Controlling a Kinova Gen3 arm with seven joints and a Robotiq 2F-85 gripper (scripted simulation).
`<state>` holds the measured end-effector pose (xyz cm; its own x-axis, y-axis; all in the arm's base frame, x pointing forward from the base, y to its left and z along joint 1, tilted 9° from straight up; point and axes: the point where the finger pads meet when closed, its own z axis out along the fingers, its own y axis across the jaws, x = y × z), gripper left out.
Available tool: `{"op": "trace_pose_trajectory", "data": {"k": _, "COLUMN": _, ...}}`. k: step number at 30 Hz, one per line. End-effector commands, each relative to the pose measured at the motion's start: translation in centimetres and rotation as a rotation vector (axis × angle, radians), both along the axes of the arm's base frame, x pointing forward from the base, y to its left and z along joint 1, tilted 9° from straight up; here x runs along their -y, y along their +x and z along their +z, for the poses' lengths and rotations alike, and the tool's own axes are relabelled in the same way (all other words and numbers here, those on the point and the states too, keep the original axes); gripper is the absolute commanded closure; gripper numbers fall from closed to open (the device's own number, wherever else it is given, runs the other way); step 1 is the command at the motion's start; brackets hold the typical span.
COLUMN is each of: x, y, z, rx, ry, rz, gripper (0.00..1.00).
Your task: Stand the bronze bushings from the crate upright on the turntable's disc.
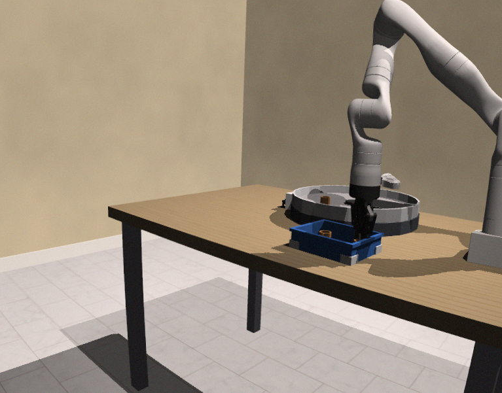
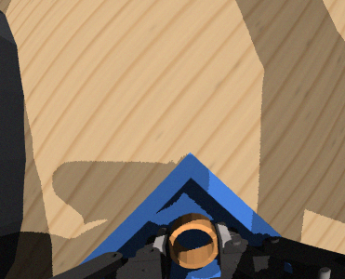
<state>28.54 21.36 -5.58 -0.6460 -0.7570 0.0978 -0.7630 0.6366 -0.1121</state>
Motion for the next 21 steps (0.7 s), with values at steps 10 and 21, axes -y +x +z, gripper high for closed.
{"op": "trace_pose_trajectory", "data": {"k": 10, "x": -0.1, "y": 0.0, "z": 0.8, "rx": 0.000, "ry": 0.000, "rz": 0.000, "gripper": 1.00}}
{"op": "trace_pose_trajectory", "data": {"k": 21, "x": -0.7, "y": -0.1, "z": 4.5, "rx": 0.000, "ry": 0.000, "rz": 0.000, "gripper": 1.00}}
